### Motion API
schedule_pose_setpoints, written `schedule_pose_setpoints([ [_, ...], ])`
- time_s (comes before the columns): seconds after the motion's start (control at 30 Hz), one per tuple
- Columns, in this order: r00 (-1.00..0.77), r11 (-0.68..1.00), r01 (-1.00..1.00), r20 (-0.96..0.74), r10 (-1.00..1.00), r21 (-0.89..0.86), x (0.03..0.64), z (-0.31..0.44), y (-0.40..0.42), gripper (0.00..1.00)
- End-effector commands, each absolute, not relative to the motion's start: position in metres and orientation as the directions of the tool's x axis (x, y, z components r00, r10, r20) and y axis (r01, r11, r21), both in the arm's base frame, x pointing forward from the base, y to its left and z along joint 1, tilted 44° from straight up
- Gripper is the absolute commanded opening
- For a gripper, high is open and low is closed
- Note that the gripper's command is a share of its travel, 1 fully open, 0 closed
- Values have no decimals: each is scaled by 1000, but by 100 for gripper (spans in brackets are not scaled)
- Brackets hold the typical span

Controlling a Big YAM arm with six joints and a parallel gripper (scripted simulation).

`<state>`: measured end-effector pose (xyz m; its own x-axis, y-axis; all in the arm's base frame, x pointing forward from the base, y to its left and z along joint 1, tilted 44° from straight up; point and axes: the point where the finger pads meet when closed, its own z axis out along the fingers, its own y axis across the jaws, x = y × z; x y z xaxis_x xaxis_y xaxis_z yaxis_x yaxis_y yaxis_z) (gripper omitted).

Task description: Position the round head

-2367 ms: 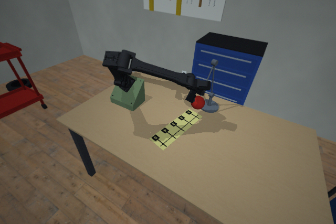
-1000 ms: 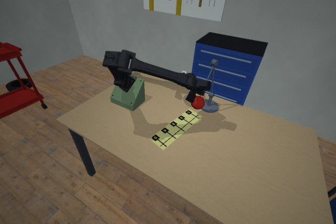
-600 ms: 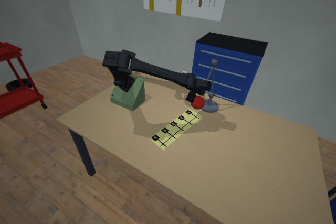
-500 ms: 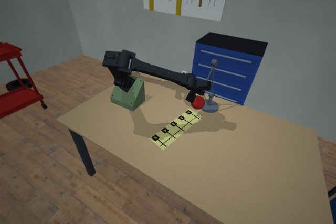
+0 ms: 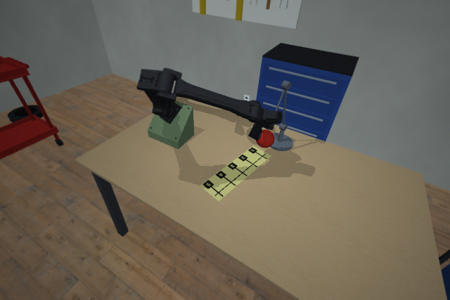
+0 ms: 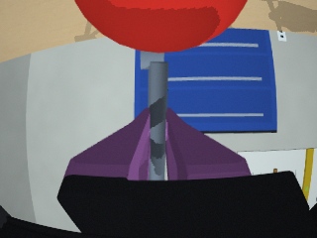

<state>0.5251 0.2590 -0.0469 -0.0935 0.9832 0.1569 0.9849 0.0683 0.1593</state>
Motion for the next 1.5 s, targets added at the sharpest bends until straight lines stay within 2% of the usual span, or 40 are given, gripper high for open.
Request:
schedule_pose_setpoints([
  [0.0, -65, 48, 984, 97, 993, 174, 550, -68, 206, 0],
  [1.47, -65, 48, 984, 97, 993, 174, 540, -91, 189, 0],
])
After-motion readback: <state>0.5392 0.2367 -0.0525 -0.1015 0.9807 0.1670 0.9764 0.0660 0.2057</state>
